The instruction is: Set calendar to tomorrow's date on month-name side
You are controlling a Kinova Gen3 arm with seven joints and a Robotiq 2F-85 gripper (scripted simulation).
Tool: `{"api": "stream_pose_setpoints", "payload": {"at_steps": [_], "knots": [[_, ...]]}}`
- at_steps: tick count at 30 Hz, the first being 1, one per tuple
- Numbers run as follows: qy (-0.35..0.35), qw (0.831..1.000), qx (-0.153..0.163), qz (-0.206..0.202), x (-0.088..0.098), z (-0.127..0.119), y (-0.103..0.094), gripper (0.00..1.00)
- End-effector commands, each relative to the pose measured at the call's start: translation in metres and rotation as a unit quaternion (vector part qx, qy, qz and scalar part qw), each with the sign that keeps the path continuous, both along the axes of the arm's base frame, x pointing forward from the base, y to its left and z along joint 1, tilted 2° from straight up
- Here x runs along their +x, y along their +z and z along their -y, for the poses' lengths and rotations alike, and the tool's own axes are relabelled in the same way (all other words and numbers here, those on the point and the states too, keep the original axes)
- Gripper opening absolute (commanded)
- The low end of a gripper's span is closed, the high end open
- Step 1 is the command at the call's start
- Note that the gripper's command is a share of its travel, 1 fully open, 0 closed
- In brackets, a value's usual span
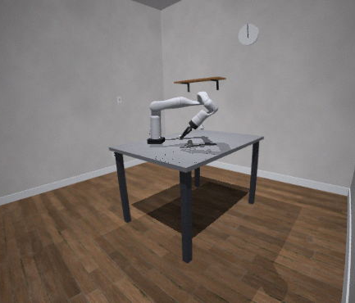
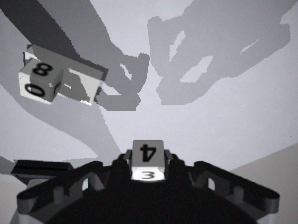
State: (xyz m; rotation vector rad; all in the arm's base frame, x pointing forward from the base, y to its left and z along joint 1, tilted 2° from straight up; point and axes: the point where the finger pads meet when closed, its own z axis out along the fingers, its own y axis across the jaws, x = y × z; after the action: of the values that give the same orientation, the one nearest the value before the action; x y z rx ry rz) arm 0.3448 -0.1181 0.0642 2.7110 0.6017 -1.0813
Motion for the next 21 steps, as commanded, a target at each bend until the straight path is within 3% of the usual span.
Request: {"api": "stream_pose_setpoints", "payload": {"at_steps": [1, 11, 21], "knots": [[0.0, 1.0, 0.0, 0.001, 0.0003, 0.0, 0.0007, 0.28], [0.0, 0.999, 0.016, 0.028, -0.0002, 0.0002, 0.0008, 0.28], [0.0, 0.992, 0.054, 0.116, -0.0019, 0.001, 0.0024, 0.28]]}}
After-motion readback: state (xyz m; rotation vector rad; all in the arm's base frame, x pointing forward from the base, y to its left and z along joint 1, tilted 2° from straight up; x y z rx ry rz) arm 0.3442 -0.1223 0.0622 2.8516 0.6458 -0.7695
